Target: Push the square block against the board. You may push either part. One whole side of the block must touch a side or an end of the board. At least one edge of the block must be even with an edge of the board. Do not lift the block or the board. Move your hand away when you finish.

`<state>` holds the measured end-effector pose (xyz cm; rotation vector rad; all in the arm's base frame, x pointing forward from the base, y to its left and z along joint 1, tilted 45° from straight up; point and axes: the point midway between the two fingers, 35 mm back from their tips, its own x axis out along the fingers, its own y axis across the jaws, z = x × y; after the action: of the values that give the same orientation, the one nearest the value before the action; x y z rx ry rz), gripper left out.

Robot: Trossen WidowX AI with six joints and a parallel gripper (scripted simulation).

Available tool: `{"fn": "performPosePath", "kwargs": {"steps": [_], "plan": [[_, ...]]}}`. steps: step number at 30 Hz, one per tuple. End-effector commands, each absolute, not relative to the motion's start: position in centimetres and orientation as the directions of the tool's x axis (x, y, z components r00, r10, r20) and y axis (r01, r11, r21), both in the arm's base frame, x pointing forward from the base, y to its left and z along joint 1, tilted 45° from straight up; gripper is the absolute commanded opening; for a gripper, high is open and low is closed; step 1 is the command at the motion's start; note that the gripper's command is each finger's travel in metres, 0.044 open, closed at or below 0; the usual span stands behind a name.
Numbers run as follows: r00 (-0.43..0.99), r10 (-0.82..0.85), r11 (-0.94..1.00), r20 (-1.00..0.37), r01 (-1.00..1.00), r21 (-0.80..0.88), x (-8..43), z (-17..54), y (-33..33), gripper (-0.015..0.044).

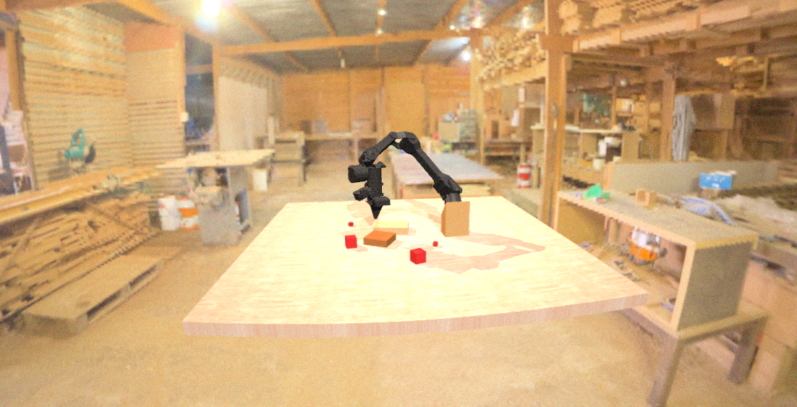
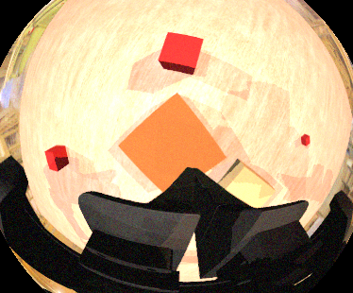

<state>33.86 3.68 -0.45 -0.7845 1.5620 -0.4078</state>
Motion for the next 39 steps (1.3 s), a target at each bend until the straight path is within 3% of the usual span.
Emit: {"fn": "performPosePath", "kwargs": {"steps": [1, 20, 39], "plan": [[0.013, -0.685, 0.671, -0.728, -0.377, -0.638, 34.1, -2.1, 4.8, 0.0000], [0.013, -0.694, 0.363, -0.720, -0.857, -0.366, 33.3, -9.5, 8.6, 0.0000], [0.014, -0.696, 0.348, -0.718, -0.868, -0.354, 33.2, -13.5, 4.7, 0.0000]]}}
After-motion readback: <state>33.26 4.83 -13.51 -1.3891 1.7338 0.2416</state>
